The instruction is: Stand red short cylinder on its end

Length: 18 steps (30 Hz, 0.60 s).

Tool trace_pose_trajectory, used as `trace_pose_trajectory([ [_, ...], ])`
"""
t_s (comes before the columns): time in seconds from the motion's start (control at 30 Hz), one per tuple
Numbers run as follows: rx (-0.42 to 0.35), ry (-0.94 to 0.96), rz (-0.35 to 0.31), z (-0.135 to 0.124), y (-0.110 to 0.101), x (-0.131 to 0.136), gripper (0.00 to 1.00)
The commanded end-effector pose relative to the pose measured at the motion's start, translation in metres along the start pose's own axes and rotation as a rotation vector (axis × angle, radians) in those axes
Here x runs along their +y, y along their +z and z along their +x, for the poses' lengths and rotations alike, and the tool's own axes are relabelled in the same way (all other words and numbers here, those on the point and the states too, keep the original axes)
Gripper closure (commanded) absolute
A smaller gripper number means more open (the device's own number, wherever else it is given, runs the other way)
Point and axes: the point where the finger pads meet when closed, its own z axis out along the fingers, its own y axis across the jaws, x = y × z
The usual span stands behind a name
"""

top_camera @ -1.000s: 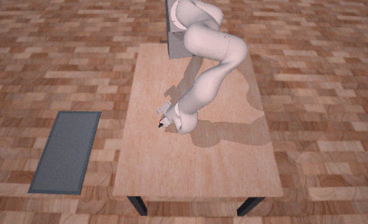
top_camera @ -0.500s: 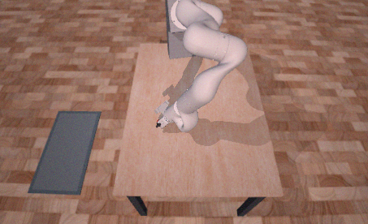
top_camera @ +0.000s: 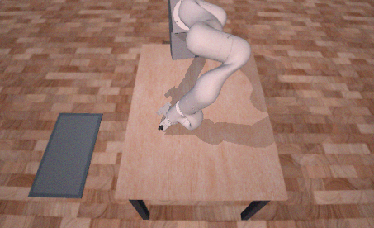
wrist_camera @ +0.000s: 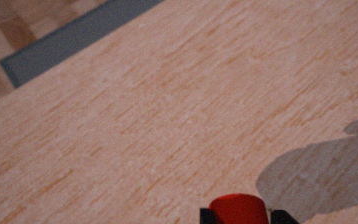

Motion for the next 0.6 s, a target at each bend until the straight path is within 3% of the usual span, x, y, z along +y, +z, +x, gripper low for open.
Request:
trace_pose_trajectory([
  [0.0,-0.164,0.011,-0.006,-0.002,-0.001,0.003,0.66],
  [0.57,-0.243,0.019,-0.071,-0.007,-0.004,0.019,0.66],
])
